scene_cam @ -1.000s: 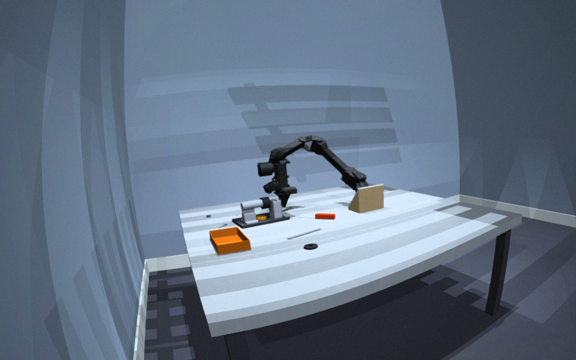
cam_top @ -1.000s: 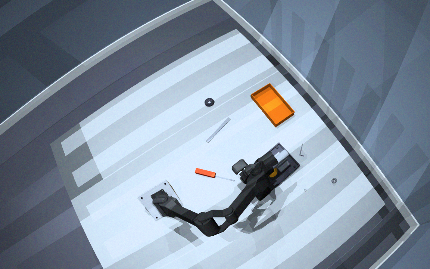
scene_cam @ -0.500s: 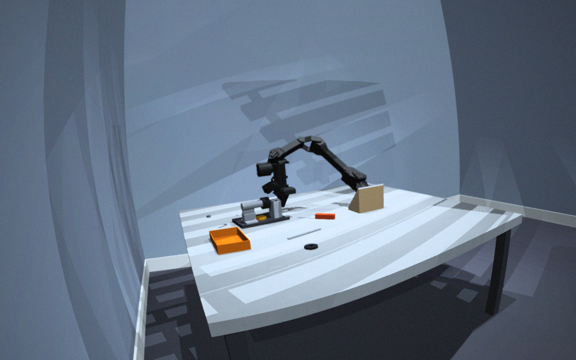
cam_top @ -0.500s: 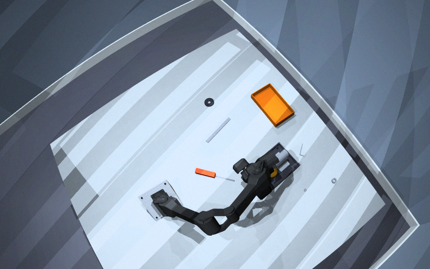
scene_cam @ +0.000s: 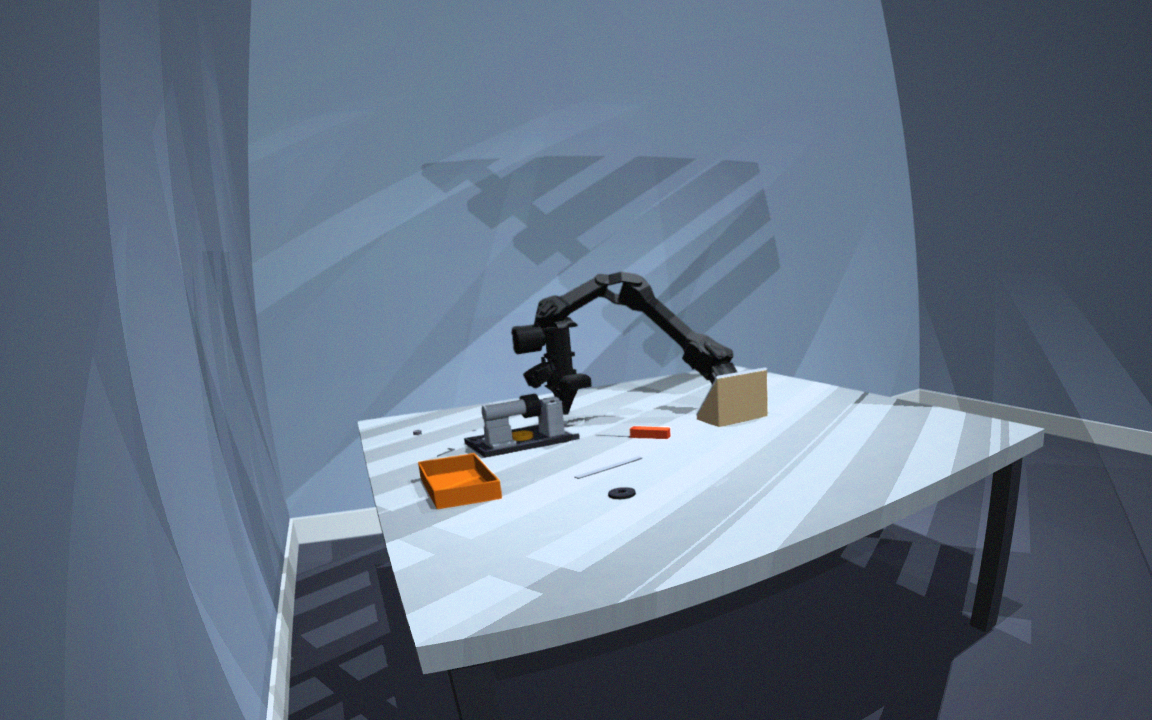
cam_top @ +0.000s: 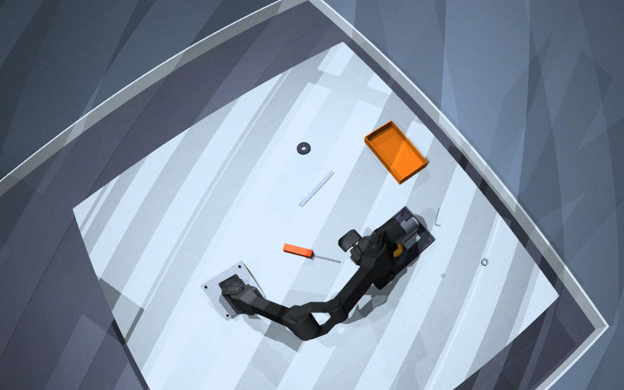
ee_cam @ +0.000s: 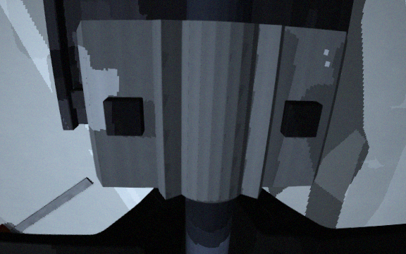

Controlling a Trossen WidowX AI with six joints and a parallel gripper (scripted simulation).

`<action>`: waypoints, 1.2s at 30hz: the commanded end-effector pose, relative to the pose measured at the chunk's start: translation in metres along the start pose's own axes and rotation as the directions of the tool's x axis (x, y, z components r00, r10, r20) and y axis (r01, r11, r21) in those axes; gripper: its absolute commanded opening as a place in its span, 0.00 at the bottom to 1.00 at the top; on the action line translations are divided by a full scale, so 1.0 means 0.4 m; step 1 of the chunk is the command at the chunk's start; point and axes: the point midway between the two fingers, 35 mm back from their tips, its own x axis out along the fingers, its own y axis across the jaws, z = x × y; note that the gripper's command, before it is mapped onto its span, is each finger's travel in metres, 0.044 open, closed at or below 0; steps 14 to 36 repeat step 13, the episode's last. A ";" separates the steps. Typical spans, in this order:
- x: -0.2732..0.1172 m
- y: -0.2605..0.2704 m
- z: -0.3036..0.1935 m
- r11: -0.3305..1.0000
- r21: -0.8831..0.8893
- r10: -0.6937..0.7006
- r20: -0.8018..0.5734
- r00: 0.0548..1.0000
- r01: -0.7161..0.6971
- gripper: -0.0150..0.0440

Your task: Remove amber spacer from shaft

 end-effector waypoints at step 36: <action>-0.032 0.001 0.003 1.000 0.001 0.001 0.004 1.000 -0.001 0.92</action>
